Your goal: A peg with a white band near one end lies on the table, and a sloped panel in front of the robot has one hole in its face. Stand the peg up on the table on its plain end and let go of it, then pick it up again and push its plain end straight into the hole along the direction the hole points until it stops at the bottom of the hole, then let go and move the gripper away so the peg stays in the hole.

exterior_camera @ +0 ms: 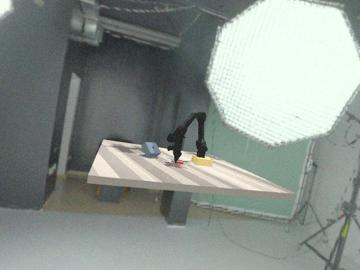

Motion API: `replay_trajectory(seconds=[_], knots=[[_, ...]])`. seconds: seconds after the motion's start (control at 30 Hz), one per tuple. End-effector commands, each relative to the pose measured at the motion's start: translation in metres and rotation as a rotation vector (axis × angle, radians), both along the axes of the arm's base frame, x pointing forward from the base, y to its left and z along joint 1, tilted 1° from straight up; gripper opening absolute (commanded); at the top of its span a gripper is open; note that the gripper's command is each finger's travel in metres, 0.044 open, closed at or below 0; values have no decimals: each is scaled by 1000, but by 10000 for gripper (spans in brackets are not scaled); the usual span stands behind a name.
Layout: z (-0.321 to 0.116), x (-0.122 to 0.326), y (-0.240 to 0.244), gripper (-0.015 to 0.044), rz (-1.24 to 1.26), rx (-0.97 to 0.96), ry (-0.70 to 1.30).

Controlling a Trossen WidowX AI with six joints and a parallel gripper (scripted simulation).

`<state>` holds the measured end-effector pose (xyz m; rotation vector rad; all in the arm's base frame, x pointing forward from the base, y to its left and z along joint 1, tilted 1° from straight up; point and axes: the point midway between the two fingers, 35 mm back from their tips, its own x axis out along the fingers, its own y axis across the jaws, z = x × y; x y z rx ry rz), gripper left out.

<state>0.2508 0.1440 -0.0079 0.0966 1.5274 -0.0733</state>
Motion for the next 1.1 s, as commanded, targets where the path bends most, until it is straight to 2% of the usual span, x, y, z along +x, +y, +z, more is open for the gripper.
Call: replay_trajectory(seconds=[0.0, 0.1, 0.37, 0.67, 1.07], knots=[[-1, 0, -1, 177, 0, -4, -2], [-1, 0, -1, 110, 0, -4, -2], [-1, 0, -1, 110, 0, -4, -2], [-1, 0, -1, 50, 0, -4, -2], [3, -2, 0, 49, -1, -5, -48]])
